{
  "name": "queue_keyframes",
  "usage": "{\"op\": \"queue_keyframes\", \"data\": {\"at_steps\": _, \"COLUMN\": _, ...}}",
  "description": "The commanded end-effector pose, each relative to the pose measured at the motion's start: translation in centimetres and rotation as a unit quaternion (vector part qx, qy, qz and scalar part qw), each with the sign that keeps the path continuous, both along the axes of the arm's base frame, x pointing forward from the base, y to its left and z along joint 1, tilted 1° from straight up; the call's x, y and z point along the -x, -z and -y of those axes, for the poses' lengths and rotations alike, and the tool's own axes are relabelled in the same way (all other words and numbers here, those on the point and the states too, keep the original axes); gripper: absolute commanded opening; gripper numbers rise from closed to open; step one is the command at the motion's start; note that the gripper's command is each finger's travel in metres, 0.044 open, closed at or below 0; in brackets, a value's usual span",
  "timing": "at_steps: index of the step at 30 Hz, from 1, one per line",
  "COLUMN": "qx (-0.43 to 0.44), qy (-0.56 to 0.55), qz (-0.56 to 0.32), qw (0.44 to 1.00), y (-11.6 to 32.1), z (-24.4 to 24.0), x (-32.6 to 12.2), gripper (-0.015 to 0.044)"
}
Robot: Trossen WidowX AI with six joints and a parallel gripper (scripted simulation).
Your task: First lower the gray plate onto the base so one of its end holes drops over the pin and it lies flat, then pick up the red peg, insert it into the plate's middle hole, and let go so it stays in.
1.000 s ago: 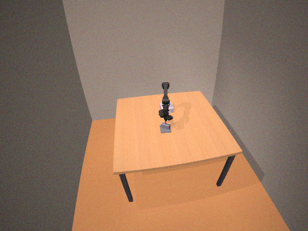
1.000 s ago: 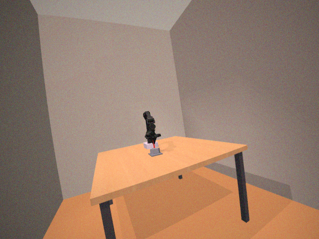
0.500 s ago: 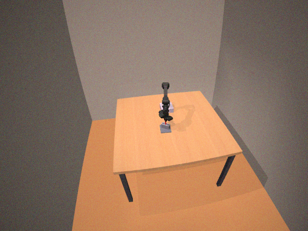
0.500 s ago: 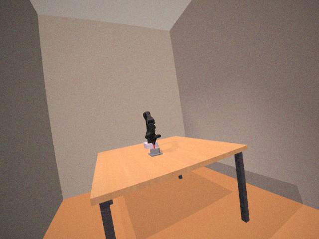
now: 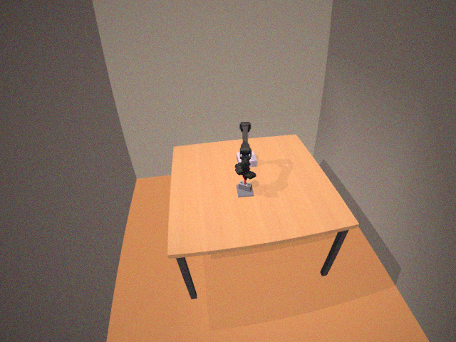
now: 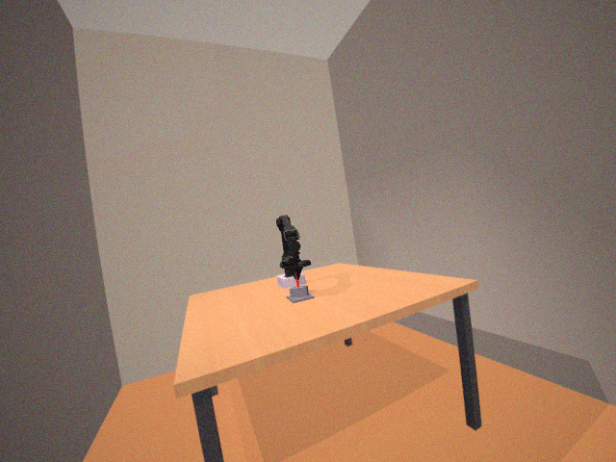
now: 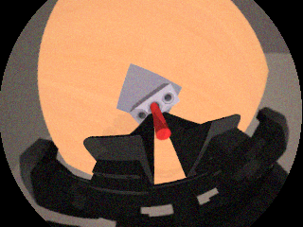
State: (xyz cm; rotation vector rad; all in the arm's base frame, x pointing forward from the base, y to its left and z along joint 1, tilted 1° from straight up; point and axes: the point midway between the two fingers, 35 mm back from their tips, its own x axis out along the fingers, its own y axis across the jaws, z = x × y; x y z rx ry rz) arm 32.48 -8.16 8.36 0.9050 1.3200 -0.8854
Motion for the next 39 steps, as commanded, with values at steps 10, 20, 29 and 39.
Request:
{"op": "queue_keyframes", "data": {"at_steps": 10, "qx": 0.0, "qy": 0.0, "qz": -0.001, "qw": 1.0, "y": 0.21, "z": -0.13, "x": 0.16, "gripper": 0.0}}
{"op": "queue_keyframes", "data": {"at_steps": 20, "qx": 0.0, "qy": 0.0, "qz": -0.001, "qw": 1.0, "y": 0.35, "z": -0.08, "x": 0.23, "gripper": 0.0}}
{"op": "queue_keyframes", "data": {"at_steps": 29, "qx": 0.0, "qy": -0.001, "qz": 0.0, "qw": 1.0, "y": 0.24, "z": -0.08, "x": 0.12, "gripper": 0.0}}
{"op": "queue_keyframes", "data": {"at_steps": 39, "qx": 0.0, "qy": -0.001, "qz": 0.0, "qw": 1.0, "y": 0.24, "z": -0.08, "x": 0.12, "gripper": 0.015}}
